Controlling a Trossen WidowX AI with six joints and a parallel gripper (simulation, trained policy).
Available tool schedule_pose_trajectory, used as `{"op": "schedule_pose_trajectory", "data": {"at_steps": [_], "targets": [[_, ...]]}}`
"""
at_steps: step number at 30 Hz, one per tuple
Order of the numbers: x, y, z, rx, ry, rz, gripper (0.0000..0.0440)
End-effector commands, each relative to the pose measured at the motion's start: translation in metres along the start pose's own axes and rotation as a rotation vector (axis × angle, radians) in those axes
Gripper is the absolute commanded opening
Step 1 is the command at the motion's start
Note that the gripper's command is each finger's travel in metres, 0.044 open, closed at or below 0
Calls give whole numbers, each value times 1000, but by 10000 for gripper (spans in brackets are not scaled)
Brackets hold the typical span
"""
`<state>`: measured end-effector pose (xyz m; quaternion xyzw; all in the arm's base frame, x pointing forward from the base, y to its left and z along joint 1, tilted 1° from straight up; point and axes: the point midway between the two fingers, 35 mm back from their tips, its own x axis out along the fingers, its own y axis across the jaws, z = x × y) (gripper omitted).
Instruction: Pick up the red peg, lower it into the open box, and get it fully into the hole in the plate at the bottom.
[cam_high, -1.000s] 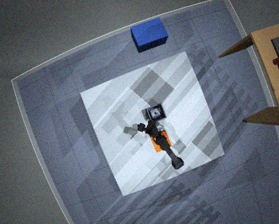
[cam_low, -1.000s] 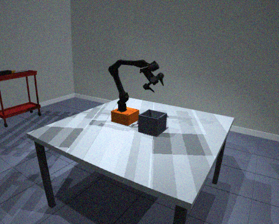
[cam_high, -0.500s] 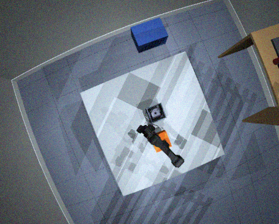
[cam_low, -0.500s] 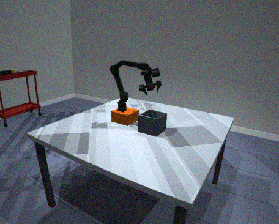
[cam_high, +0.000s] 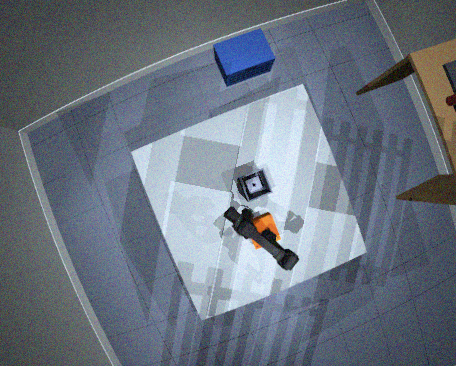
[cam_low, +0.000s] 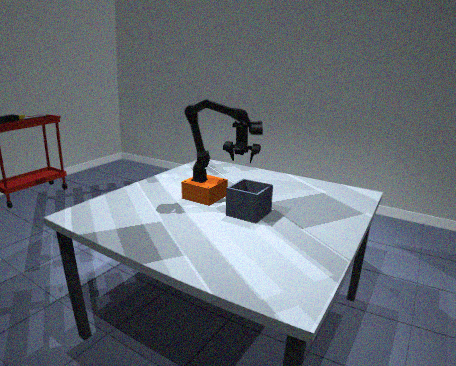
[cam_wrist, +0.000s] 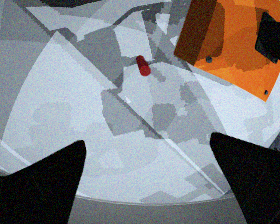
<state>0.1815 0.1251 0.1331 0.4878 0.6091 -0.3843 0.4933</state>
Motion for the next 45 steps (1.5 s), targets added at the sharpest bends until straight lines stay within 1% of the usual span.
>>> {"op": "schedule_pose_trajectory", "data": {"at_steps": [1, 9, 18, 37, 41, 45], "targets": [[13, -8, 4, 28, -37, -54, 440], [37, -15, 11, 39, -112, -119, 436], [66, -17, 25, 30, -184, -156, 431], [121, -18, 48, 37, -268, -140, 407], [125, -19, 52, 15, -296, -135, 417], [127, -20, 56, 0, -325, -130, 415]]}}
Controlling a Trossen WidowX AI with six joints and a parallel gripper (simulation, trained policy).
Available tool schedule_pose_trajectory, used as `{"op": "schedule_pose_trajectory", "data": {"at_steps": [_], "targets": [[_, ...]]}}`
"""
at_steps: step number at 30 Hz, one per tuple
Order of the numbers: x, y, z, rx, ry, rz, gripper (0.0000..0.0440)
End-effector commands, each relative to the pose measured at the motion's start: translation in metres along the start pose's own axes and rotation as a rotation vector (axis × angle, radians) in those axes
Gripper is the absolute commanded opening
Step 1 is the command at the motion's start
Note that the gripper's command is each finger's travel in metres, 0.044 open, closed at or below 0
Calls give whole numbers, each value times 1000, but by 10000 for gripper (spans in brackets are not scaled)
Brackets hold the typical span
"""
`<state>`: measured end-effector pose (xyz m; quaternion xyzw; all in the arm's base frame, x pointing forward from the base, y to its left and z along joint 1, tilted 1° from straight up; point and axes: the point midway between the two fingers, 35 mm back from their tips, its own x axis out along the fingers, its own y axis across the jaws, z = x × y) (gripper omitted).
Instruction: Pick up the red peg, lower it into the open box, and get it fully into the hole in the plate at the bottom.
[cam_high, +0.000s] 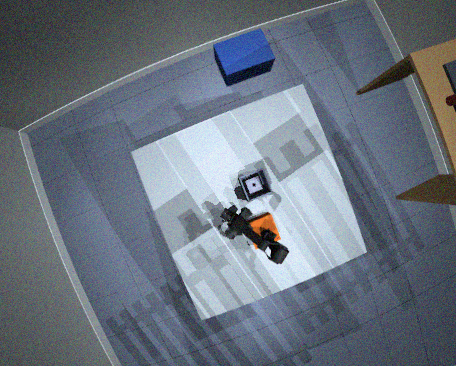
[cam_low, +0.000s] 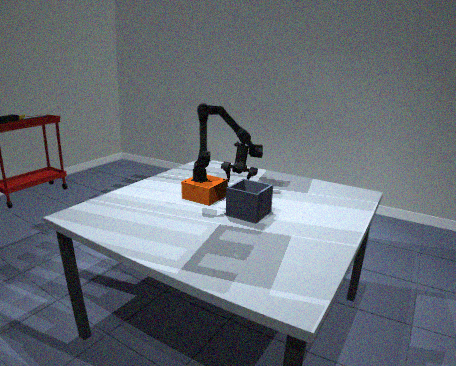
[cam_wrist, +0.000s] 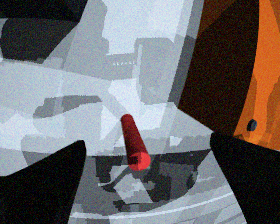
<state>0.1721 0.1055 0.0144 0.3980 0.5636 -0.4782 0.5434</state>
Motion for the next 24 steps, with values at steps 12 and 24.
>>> {"op": "schedule_pose_trajectory", "data": {"at_steps": [12, 24], "targets": [[30, -9, 22, -50, -146, -34, 440], [40, -17, 38, -84, -234, -76, 440]]}}
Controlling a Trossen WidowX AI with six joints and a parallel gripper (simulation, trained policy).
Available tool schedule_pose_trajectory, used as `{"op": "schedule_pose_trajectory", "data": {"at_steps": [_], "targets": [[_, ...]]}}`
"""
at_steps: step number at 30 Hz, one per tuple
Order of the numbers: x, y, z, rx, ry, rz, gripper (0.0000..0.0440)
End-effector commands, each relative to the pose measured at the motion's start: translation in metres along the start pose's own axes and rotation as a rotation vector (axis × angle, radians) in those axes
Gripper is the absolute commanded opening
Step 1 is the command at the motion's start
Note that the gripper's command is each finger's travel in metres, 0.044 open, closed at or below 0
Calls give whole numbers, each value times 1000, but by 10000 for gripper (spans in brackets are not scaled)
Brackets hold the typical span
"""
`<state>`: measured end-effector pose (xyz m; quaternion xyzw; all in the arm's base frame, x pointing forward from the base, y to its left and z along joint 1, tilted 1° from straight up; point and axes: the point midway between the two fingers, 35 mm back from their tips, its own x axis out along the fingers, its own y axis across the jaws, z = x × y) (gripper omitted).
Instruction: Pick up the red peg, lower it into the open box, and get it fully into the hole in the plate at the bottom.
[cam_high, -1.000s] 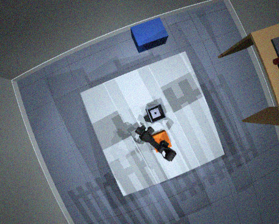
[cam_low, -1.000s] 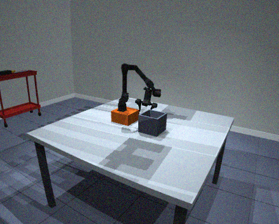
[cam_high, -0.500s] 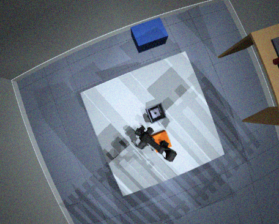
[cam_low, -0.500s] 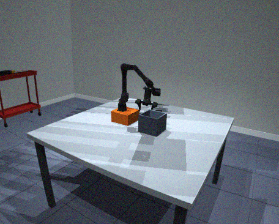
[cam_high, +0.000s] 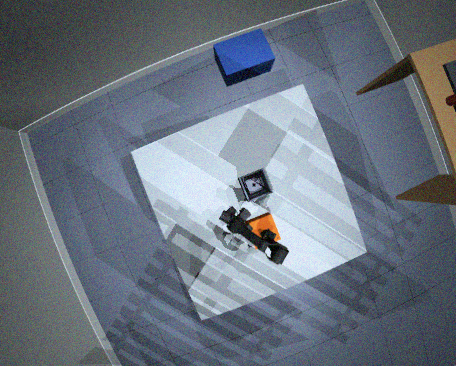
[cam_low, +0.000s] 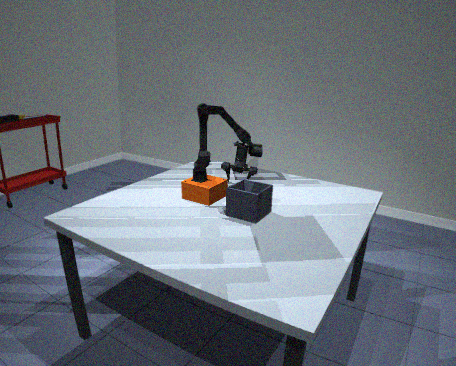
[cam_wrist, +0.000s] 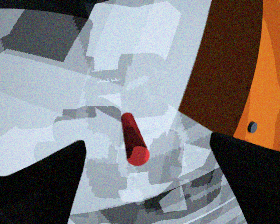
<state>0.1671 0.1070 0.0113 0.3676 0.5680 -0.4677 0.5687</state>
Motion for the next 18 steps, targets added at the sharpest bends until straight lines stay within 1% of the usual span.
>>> {"op": "schedule_pose_trajectory", "data": {"at_steps": [1, 2, 4, 5, 7, 11, 15, 18], "targets": [[39, -17, 40, -19, -194, -85, 440], [39, -18, 40, -20, -196, -91, 440], [39, -14, 30, -10, -147, -85, 435], [39, -12, 25, -13, -124, -84, 420], [42, -10, 19, -23, -105, -79, 379], [49, 0, 14, -26, -87, -51, 281], [50, 14, 8, -37, -65, 0, 201], [52, 15, 4, -49, -52, -1, 139]]}}
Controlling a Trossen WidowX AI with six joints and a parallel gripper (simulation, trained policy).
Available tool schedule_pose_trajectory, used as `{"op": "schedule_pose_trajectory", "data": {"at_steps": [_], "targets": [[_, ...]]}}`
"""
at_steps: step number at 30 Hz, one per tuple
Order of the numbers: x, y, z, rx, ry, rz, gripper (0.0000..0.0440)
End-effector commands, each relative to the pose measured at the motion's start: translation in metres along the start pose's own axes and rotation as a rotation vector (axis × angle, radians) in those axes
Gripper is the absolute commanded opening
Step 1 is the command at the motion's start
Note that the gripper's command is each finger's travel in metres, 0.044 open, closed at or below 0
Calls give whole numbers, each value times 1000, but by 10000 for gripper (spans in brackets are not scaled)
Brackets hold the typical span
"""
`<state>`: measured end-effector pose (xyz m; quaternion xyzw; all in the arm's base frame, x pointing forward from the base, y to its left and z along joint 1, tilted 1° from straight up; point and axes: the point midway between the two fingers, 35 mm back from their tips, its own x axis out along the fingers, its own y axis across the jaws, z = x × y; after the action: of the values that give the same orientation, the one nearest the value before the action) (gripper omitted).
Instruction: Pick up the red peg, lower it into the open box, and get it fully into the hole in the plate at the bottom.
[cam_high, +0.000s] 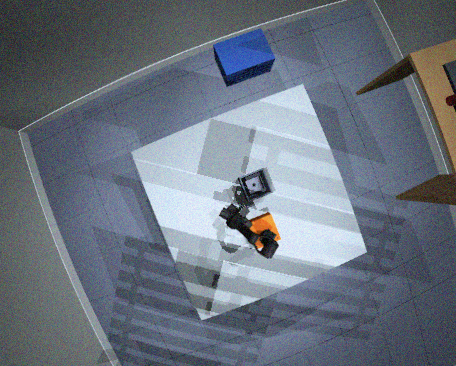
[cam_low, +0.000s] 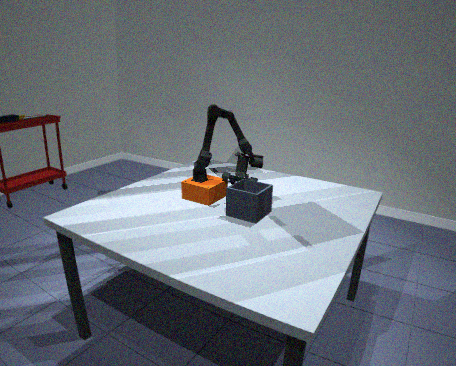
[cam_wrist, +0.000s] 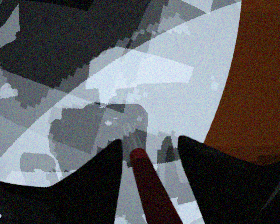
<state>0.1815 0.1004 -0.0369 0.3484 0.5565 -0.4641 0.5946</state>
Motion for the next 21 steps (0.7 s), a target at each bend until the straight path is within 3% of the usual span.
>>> {"op": "schedule_pose_trajectory", "data": {"at_steps": [1, 7, 21], "targets": [[6, 0, -4, -21, 13, -5, 114], [8, 12, -12, -43, 42, 34, 7], [-22, 30, -12, -8, 80, 133, 0]]}}
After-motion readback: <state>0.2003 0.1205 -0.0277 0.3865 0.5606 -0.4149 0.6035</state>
